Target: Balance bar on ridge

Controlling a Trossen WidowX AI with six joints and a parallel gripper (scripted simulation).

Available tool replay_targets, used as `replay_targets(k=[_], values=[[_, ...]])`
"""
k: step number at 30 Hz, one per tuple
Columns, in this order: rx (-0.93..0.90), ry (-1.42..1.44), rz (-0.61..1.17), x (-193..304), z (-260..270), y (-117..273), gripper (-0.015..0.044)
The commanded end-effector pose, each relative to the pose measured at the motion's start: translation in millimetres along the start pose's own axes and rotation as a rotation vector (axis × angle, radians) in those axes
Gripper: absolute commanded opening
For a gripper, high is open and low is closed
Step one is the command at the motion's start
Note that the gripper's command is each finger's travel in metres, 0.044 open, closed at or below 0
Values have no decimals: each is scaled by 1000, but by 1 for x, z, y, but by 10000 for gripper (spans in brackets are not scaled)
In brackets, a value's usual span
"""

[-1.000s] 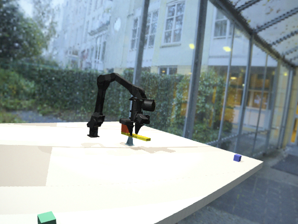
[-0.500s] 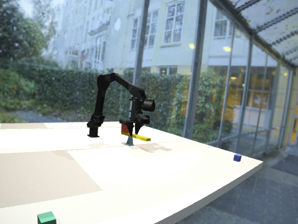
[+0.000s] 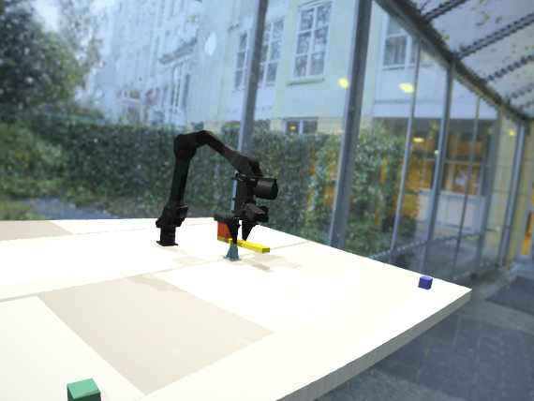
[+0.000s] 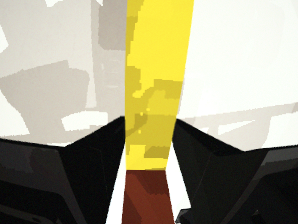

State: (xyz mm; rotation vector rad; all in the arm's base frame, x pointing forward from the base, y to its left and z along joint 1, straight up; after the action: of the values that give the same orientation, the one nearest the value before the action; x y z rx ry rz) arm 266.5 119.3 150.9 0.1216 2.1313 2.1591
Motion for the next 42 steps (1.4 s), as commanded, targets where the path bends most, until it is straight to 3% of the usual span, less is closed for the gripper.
replay_targets(k=[1,42], values=[[2,0,-3,0,0,-1,0],[2,0,-3,0,0,-5,0]])
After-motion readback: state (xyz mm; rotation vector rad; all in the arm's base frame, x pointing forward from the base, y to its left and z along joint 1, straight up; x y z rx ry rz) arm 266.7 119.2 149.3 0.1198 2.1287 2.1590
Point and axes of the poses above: the point midway between the two fingers, 35 mm back from their tips, its own y axis back along the fingers, its own z axis across the jaws, x = y × z, the point moved 5 cm from there along y, back along the fingers, and after that the axes turned 8 degrees about -y, right-handed, at the moved point
